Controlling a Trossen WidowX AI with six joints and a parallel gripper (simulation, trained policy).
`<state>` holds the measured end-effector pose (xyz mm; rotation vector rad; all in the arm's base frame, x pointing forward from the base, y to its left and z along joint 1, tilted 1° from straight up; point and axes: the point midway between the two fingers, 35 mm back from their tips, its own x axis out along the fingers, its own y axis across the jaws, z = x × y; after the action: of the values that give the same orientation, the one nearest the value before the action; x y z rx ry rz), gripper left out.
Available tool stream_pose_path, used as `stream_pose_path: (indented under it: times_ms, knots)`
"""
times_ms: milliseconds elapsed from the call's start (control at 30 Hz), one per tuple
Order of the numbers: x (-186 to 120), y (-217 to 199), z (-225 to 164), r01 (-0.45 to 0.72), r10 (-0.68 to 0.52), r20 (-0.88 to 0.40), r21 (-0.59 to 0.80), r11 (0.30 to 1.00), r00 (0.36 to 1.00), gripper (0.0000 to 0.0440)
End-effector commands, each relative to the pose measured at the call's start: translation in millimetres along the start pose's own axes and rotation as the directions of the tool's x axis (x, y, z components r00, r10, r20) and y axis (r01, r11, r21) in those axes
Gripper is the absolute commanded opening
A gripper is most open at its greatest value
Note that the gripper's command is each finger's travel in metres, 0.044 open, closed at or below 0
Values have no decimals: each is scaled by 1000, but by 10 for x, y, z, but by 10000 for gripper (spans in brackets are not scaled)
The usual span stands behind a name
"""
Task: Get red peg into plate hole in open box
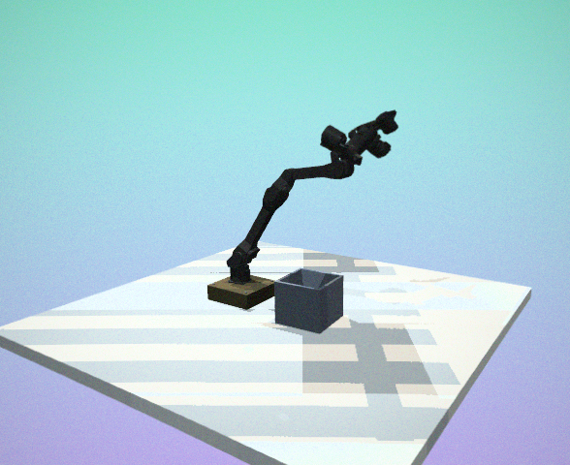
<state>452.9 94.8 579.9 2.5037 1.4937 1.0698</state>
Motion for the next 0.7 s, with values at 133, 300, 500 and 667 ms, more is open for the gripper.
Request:
stream_pose_path:
  times_ms: [133, 300, 500, 667]
  knots:
    - [-70, 140, 83, -66, 62, 28, 159, 985, 998, 440]
    - [-144, 258, 160, -131, 119, 57, 313, 941, 991, 440]
    - [-239, 384, 258, -207, 183, 96, 484, 850, 978, 440]
    - [-322, 477, 344, -265, 234, 132, 611, 746, 963, 440]
